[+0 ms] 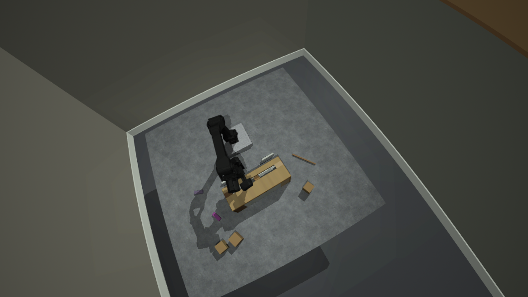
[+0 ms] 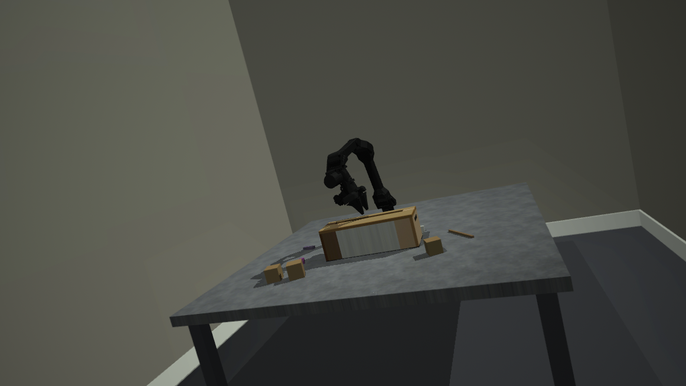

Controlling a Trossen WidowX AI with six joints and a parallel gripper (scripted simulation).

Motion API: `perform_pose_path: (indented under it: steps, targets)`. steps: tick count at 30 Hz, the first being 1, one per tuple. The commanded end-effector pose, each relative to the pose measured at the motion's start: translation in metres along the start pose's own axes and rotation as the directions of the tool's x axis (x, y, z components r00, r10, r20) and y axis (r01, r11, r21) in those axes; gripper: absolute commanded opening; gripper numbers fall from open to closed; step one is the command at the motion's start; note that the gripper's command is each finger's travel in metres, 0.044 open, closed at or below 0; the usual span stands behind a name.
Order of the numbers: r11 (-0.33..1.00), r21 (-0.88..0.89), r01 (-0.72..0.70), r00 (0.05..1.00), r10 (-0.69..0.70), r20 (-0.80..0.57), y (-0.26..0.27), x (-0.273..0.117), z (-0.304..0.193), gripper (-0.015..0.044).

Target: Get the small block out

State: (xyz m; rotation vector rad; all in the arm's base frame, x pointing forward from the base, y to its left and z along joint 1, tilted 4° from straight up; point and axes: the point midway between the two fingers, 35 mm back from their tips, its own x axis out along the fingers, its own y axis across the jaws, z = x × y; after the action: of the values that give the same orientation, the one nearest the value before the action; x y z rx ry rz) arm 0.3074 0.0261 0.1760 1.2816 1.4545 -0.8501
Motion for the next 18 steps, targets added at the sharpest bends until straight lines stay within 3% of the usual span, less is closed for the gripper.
perform_pose_path:
  steps: [1, 18]
  targets:
    - [1.0, 0.006, 0.007, 1.0, -0.007, -0.007, -0.002, 0.009, 0.003, 0.04]
    - [1.0, 0.006, 0.008, 1.0, -0.008, -0.007, -0.007, 0.034, 0.013, 0.04]
